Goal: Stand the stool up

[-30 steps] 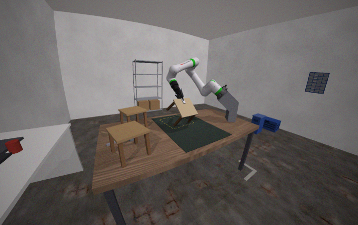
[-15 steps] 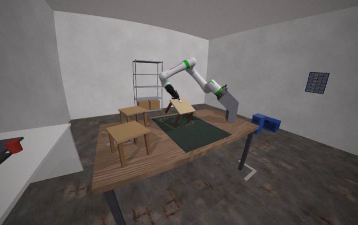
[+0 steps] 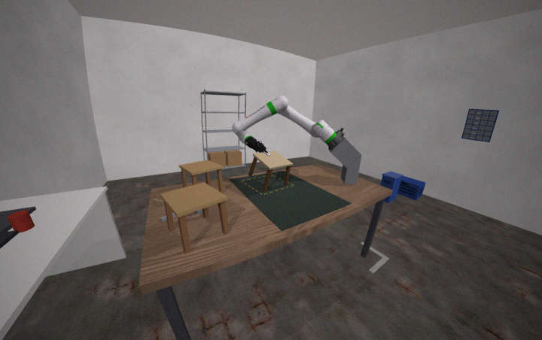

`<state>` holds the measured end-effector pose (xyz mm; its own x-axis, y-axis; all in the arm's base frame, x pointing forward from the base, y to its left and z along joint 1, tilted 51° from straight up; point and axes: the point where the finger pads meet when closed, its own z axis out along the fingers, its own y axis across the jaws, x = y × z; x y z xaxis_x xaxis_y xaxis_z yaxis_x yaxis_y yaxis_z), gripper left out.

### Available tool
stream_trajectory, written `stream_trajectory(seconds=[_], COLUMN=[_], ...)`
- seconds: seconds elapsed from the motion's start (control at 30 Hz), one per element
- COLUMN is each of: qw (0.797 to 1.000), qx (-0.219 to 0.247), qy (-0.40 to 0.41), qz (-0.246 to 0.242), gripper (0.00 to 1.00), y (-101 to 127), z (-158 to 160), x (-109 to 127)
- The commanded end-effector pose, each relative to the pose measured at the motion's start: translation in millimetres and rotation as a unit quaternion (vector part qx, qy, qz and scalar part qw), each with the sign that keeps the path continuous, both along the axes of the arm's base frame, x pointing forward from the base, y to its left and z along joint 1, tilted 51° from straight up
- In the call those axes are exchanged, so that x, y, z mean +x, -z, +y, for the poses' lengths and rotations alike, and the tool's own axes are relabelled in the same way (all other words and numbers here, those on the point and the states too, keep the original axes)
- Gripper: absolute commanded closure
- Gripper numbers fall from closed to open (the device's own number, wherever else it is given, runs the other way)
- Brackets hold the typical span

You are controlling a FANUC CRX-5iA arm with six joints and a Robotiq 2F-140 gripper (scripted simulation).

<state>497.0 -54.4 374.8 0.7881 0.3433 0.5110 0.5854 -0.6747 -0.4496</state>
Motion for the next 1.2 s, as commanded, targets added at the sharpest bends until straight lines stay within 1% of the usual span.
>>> stream_trajectory(seconds=[0.0, 0.07, 0.13, 0.3, 0.6, 1.17], qw=[0.999, 0.998, 0.998, 0.998, 0.992, 0.992], qx=[0.035, 0.048, 0.048, 0.048, 0.095, 0.095], qy=[-0.024, -0.033, -0.033, -0.033, -0.064, -0.064], qz=[0.018, 0.023, 0.023, 0.024, 0.044, 0.044], gripper=[0.90, 0.90, 0.90, 0.90, 0.90, 0.90], y=[-3, -4, -4, -8, -8, -9], z=[-7, -11, -11, -36, -41, -64], x=[3, 4, 4, 13, 15, 24])
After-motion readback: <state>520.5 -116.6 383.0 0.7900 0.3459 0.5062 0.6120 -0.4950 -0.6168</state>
